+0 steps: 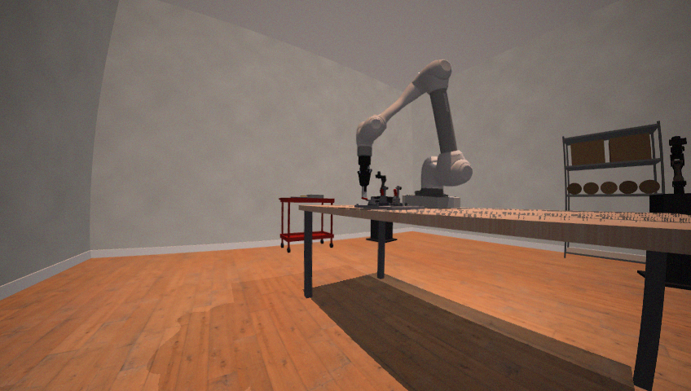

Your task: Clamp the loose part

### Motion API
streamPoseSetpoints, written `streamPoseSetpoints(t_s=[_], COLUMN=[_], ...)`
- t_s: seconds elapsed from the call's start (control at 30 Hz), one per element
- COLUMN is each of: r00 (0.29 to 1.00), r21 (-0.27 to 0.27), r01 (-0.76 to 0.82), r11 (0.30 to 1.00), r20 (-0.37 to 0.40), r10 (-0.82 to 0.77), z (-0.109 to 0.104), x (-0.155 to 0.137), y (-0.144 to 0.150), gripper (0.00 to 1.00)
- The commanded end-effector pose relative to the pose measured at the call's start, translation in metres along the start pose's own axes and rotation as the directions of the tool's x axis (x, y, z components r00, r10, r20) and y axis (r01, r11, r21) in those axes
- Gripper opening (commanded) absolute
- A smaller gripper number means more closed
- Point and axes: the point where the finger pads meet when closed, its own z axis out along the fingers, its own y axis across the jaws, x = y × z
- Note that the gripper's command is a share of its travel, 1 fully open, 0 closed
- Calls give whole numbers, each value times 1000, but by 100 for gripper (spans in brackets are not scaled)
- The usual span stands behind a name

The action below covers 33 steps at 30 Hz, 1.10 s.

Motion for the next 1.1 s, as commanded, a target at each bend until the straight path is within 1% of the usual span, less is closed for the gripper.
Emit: streamPoseSetpoints(t_s=[0.0,1.07], r00=[1000,1000], r21=[0,0], r01=[0,0], r11=[1000,1000], r20=[0,0], r10=[0,0], z=[0,4], x=[0,0], y=[0,0], gripper=[10,10])
